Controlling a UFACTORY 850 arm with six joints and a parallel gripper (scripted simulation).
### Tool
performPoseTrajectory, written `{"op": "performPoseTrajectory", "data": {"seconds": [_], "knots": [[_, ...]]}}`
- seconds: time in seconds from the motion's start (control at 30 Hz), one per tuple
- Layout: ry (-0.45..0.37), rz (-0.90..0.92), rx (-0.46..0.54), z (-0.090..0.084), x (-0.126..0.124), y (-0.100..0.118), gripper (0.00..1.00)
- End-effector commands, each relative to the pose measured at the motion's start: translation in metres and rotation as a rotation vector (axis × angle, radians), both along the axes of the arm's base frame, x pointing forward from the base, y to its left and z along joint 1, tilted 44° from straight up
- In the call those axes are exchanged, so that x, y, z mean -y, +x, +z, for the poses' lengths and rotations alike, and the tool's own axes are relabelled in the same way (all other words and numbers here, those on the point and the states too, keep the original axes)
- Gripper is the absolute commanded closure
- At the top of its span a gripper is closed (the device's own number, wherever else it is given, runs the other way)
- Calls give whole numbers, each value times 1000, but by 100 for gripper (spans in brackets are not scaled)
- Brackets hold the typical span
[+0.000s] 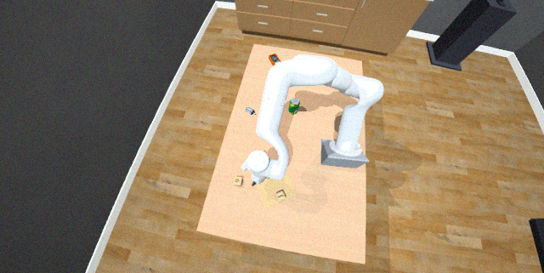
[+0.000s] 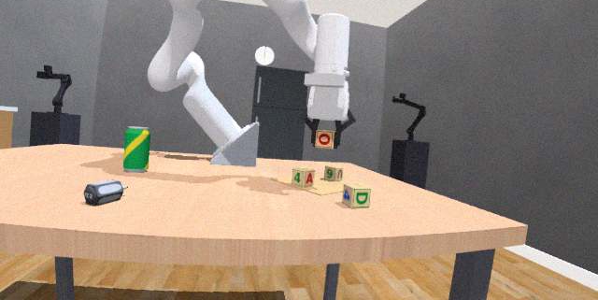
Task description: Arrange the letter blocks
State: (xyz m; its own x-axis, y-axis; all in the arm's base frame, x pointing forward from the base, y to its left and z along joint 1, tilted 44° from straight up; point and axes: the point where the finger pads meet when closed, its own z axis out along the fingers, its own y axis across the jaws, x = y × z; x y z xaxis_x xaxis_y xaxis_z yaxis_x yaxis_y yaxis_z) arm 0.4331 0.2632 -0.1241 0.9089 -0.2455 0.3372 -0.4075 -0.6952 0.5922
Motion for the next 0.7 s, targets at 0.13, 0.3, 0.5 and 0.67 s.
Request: {"op": "performPoseTrajectory", "data": {"seconds": [0.13,0.3,0.5,0.67], "knots": [[22,-157,166,-8,-3,-35,56],[31,-248,250,-13,-3,-55,56],[36,-311,310,-15,-2,-69,56],[38,-338,335,-16,-1,-75,56]]}}
